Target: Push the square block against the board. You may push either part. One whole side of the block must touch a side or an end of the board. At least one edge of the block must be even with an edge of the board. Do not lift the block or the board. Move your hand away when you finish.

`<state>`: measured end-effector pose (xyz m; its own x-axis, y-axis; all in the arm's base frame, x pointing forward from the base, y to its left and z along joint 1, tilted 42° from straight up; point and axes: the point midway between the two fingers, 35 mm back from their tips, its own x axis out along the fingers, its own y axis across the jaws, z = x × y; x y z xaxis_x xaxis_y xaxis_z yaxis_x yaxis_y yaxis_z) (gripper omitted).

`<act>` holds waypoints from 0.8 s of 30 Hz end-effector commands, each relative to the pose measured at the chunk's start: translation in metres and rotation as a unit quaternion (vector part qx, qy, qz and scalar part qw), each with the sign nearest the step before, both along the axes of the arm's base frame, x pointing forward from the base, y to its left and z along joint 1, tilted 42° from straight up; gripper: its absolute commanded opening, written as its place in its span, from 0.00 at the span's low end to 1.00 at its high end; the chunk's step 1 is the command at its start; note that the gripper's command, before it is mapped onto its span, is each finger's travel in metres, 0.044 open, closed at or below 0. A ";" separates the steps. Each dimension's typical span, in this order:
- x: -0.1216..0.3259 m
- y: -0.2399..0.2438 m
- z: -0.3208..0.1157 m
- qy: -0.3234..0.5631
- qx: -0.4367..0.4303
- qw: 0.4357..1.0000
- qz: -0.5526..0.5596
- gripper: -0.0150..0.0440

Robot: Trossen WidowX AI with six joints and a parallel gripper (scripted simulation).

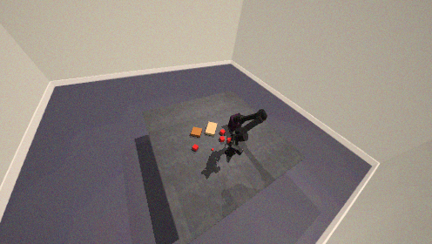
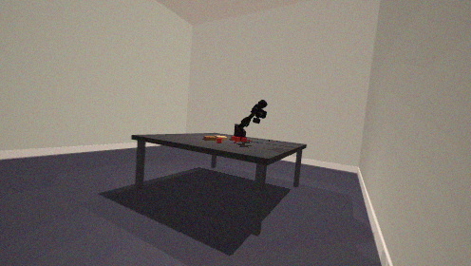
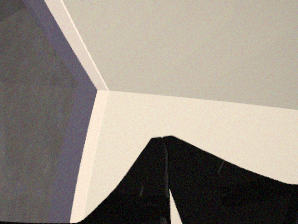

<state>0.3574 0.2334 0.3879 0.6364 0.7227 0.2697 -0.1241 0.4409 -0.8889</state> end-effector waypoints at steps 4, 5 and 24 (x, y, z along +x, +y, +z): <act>0.044 -0.025 -0.053 0.065 -0.050 0.996 -0.043 0.25; 0.050 -0.030 -0.061 0.076 -0.057 0.994 -0.049 0.25; 0.110 -0.144 -0.236 0.322 -0.142 0.925 -0.144 0.25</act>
